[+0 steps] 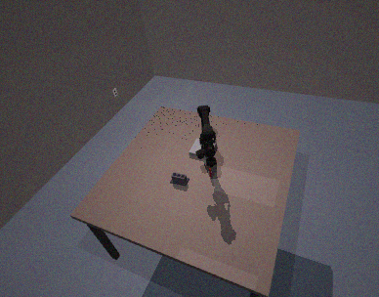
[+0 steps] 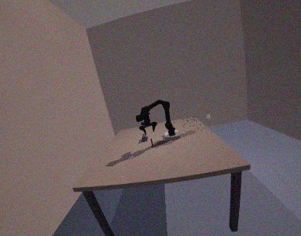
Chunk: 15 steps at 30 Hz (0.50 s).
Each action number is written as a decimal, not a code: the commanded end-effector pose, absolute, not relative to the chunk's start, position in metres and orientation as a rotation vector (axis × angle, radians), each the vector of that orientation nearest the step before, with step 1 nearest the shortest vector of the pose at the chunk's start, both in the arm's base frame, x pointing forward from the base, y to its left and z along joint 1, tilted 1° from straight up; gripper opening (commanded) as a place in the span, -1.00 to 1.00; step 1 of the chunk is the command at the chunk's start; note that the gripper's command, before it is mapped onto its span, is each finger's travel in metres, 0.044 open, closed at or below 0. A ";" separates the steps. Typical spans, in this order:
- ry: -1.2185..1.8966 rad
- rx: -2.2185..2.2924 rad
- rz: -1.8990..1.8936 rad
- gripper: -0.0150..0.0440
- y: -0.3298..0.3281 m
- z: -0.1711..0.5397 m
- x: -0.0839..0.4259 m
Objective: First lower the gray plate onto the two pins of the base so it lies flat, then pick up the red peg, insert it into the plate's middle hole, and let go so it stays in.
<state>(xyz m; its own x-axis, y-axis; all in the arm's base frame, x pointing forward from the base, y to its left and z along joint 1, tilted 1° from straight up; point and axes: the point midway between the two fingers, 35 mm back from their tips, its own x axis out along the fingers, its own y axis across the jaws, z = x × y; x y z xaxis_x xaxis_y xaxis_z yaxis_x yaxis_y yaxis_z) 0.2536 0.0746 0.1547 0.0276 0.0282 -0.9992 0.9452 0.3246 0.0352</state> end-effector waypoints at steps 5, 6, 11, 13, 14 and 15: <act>1.332 1.003 -0.943 1.00 0.074 0.121 0.256; 1.332 1.003 -0.943 1.00 0.074 0.121 0.256; 1.332 1.003 -0.943 1.00 0.074 0.109 0.255; 1.332 1.003 -0.943 1.00 0.074 0.106 0.255; 1.332 1.003 -0.943 1.00 0.074 0.106 0.255; 1.332 1.003 -0.943 1.00 0.074 0.105 0.255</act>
<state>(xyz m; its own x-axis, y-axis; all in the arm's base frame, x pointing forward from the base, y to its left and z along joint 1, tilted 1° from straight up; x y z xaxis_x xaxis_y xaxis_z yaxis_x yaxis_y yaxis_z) 0.2552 0.0743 0.1087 0.0264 0.0277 -0.9993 0.9494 0.3122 0.0337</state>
